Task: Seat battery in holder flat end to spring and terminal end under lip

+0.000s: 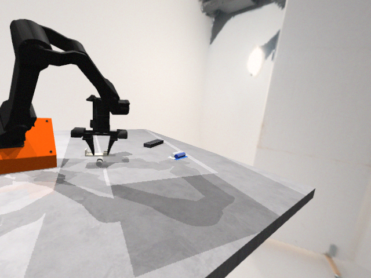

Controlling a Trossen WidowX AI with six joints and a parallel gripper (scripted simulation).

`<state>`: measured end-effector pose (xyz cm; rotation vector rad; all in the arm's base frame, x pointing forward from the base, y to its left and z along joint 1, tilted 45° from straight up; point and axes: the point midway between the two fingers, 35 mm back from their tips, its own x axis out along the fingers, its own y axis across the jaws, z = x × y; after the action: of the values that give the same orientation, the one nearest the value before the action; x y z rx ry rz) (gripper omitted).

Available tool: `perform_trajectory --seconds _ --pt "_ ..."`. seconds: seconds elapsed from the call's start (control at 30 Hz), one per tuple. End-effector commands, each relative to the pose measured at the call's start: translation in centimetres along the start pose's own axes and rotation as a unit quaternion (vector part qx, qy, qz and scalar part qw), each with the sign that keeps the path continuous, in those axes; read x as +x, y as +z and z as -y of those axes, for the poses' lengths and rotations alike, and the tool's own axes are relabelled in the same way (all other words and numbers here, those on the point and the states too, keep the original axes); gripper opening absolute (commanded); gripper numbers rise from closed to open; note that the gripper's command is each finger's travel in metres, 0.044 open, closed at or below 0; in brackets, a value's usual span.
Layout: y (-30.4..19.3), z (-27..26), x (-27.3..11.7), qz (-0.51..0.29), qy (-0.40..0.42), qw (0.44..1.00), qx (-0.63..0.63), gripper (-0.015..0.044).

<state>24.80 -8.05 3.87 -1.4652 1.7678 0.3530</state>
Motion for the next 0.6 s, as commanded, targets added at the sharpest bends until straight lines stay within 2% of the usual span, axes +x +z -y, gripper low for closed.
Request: perform_trajectory --seconds 0.0,0.57 --pt "-0.1 -0.3 0.7 -0.005 0.002 1.0 -0.006 0.0226" --pt "-0.2 -0.3 3.3 -0.007 0.0 1.0 -0.005 0.0226"
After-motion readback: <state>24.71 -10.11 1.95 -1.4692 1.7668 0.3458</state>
